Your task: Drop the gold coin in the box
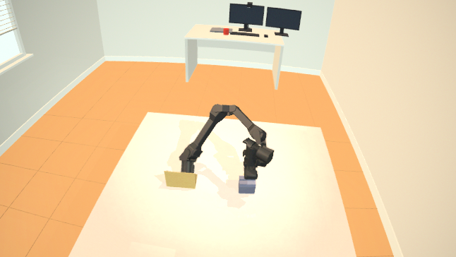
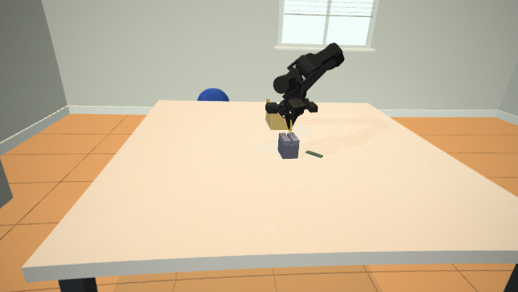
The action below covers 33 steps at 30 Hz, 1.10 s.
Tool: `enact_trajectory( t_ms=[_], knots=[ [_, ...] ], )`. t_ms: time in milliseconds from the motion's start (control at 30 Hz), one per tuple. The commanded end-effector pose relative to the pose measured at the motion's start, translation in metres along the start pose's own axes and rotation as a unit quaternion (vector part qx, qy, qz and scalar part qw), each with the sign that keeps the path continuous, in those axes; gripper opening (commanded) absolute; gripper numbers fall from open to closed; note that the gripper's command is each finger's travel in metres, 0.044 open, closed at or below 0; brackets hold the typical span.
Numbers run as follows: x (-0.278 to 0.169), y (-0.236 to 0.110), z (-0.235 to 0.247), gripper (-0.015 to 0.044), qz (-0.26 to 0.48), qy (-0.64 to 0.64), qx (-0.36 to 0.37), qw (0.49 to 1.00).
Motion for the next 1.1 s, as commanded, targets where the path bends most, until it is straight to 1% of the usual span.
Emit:
enact_trajectory(
  t_ms=[0, 1067],
  knots=[
    [0.0, 0.003, -0.001, 0.0, 0.0, 0.004, 0.0, 1.0],
    [-0.001, 0.018, 0.0, 0.0, -0.001, 0.006, 0.001, 1.0]
  ],
)
Point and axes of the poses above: the point midway between the two fingers, 35 mm back from their tips, its own y axis out along the fingers, its own z axis across the jaws, x = y × z, the point moved 3 cm from there along -y, back along the fingers, and after that the axes turned 14 degrees about -y, right-handed, at the moved point
